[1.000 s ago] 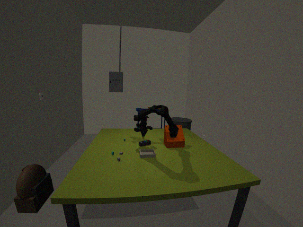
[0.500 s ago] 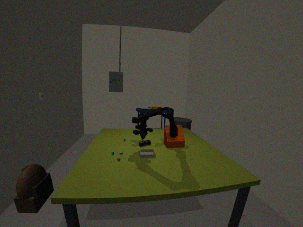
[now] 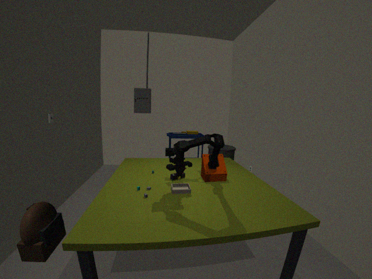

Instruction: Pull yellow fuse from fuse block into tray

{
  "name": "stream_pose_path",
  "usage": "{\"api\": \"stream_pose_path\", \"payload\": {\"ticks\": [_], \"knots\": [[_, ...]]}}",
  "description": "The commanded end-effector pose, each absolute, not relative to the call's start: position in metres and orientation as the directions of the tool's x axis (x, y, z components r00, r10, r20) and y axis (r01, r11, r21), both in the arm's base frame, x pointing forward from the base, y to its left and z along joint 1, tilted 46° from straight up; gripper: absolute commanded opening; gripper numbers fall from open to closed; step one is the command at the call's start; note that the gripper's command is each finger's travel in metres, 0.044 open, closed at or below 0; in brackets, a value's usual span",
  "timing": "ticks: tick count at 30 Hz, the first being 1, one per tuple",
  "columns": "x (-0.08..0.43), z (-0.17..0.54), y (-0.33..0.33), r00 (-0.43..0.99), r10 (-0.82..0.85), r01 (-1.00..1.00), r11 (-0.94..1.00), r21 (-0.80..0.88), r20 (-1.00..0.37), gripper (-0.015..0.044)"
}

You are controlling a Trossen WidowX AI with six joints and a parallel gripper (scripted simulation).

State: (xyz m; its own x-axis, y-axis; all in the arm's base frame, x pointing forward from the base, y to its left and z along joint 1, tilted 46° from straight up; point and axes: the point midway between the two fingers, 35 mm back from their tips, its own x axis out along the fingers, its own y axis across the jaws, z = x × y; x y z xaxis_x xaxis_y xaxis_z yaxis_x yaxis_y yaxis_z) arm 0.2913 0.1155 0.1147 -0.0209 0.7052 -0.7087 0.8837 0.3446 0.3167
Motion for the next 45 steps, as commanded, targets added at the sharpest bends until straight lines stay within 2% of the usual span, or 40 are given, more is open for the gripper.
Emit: {"api": "stream_pose_path", "payload": {"ticks": [1, 34, 45], "knots": [[0.280, 0.130, 0.130, -0.026, 0.714, 0.886, 0.340, 0.315, -0.699, 0.0000], [0.278, 0.103, 0.160, -0.026, 0.716, 0.886, 0.339, 0.316, -0.698, 0.0000], [0.279, 0.107, 0.159, -0.022, 0.719, 0.881, 0.342, 0.326, -0.695, 0.0289]]}}
